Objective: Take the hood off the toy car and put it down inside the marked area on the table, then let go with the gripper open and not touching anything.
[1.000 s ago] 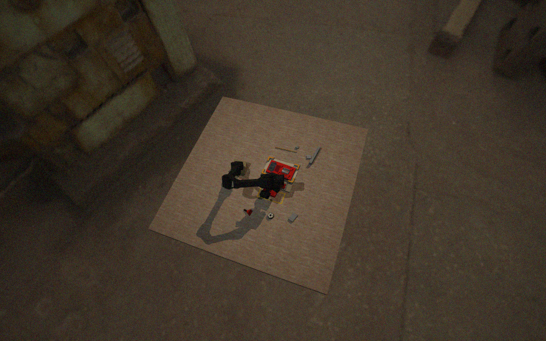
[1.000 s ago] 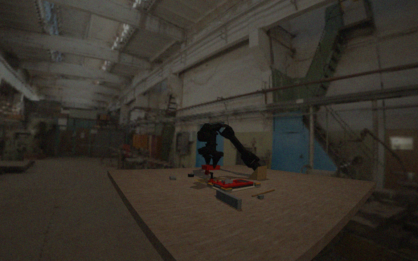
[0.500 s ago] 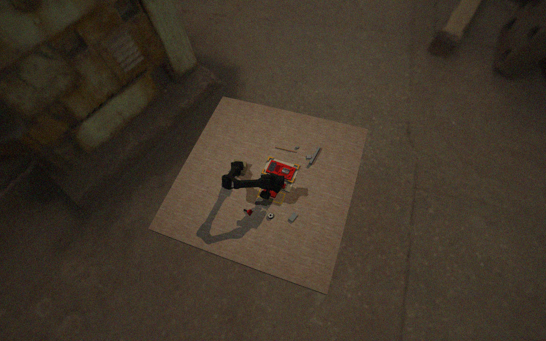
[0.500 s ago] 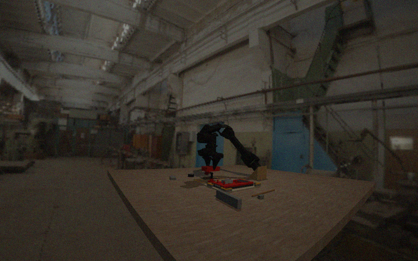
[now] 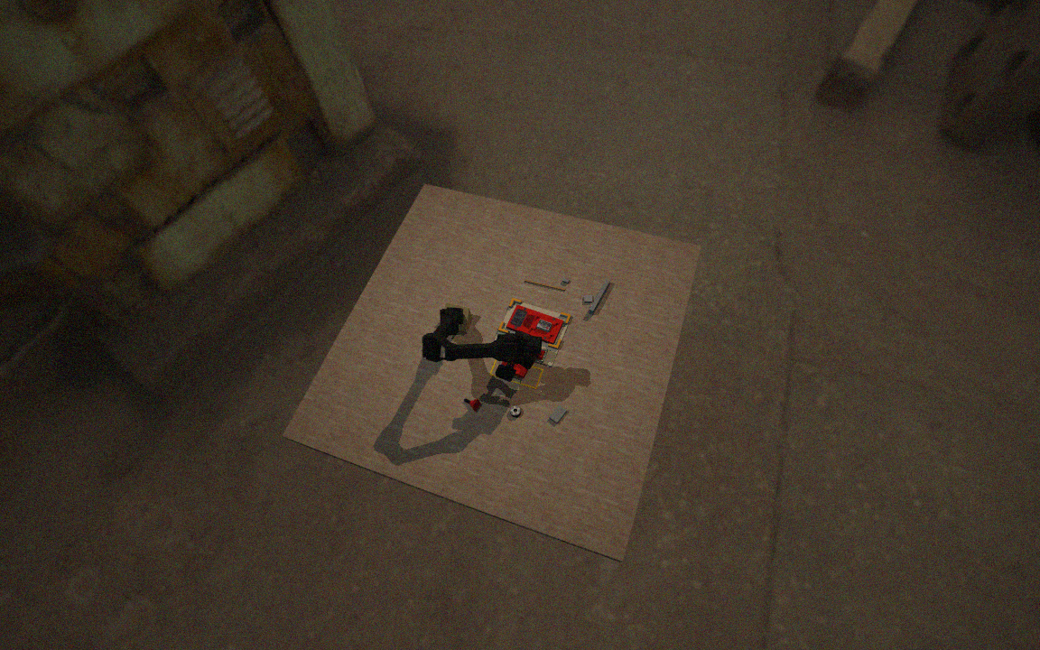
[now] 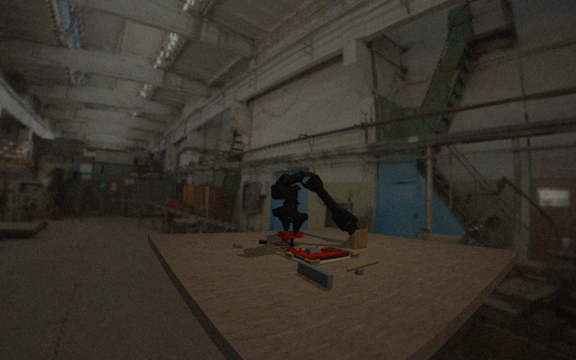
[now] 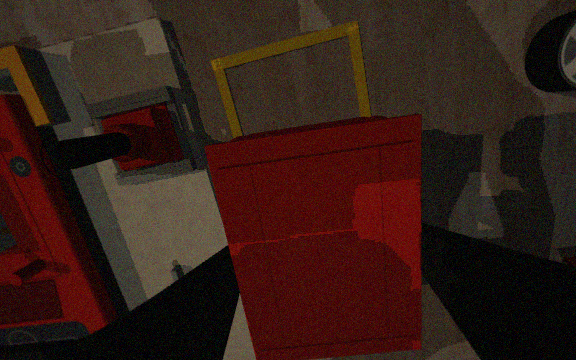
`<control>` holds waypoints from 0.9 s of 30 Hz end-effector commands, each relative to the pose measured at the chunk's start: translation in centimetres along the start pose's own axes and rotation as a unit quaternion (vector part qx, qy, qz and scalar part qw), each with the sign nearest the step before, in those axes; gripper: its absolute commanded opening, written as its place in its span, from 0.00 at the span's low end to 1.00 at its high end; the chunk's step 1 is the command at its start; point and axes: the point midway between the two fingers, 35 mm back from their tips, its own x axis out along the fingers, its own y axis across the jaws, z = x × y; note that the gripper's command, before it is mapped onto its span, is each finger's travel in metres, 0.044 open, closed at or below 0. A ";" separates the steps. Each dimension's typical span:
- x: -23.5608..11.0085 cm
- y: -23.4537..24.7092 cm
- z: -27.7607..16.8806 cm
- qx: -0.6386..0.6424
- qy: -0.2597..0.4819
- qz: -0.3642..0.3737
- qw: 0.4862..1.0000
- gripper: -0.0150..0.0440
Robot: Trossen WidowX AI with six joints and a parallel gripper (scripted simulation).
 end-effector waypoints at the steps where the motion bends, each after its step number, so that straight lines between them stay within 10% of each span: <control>1: 0.2 -0.1 0.0 -0.003 -0.001 -0.002 1.000 0.25; 27: 1.7 -0.1 -0.1 -0.002 -0.001 -0.003 1.000 0.25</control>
